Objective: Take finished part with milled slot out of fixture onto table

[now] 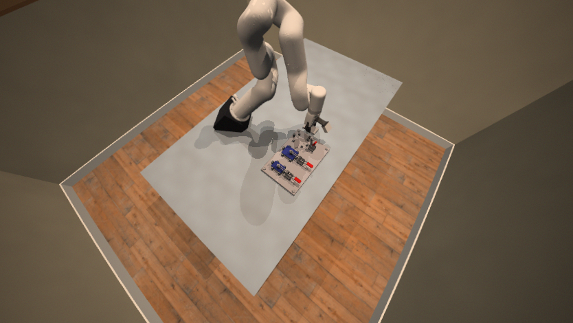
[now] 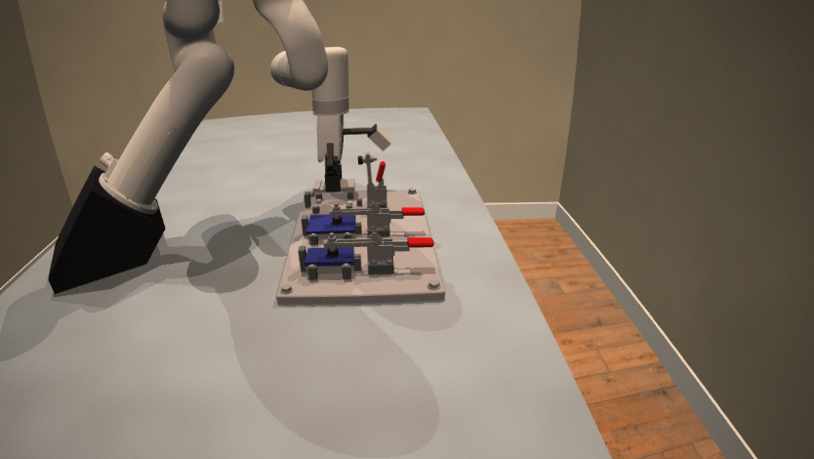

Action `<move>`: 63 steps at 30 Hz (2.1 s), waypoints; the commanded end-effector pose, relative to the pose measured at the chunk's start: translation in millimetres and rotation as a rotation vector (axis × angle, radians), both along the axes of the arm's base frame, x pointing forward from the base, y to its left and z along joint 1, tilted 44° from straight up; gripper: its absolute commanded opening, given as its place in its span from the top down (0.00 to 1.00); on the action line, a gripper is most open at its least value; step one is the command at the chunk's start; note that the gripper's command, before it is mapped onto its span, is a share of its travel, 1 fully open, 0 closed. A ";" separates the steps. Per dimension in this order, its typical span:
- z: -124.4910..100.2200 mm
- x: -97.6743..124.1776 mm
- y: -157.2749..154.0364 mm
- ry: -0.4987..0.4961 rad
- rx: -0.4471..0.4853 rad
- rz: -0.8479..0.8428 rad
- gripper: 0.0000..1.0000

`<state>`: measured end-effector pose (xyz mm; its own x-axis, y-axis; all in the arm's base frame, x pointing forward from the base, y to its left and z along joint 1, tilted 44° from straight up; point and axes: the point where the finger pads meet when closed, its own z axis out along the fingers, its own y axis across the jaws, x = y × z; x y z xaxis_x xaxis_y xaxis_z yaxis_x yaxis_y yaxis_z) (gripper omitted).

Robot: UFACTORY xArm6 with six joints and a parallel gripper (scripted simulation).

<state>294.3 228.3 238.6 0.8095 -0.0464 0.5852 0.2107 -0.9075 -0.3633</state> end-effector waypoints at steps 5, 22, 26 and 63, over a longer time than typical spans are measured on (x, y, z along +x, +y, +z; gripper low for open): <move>1.2 0.4 0.3 -0.002 0.002 0.000 1.00; 1.1 0.4 0.3 -0.002 0.002 0.000 0.19; 1.2 0.4 0.3 -0.002 0.002 0.000 0.19; 19.9 -13.8 -10.5 -0.002 0.002 0.000 0.19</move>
<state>286.7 222.5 249.0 0.8094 -0.0465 0.5854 0.2107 -0.9075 -0.3635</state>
